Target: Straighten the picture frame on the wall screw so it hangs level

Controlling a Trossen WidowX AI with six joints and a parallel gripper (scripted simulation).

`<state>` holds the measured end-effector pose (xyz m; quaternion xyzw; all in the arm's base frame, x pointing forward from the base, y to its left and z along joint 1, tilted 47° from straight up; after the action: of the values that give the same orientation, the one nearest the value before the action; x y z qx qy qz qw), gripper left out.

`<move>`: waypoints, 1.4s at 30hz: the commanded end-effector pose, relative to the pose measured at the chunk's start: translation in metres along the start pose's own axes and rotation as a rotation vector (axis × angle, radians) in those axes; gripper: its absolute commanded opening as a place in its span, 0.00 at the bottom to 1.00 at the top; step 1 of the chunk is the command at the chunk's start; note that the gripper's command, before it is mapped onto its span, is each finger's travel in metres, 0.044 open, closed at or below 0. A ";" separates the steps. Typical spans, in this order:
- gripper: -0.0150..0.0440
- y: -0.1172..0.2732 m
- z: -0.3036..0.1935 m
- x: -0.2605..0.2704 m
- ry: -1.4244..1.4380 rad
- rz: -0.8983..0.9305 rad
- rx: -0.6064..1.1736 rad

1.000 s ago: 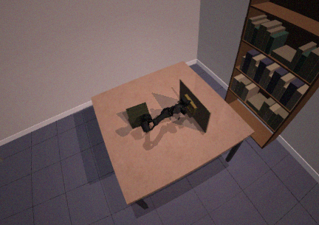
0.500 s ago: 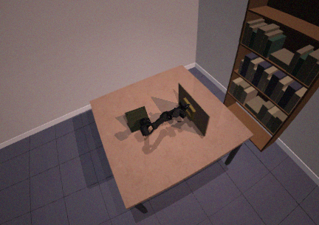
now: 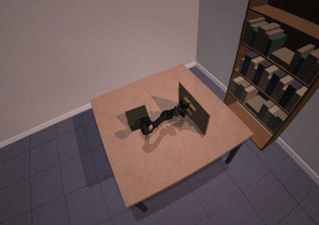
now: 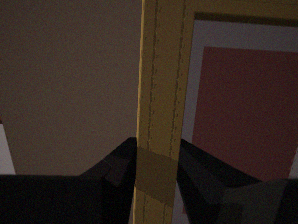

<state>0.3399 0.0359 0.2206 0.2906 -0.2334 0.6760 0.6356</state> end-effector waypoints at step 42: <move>0.69 0.100 0.000 -0.003 -0.070 -0.003 0.008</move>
<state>0.2500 0.0266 0.2321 0.3039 -0.2526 0.6718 0.6265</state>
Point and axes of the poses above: the point midway between the two fingers, 35 mm back from their tips, its own y axis back along the fingers, its own x axis across the jaws, z = x × y, the point moved 5 cm from there along y, back along the fingers, and after that the axes turned 4 degrees about y, right-handed, at the moved point
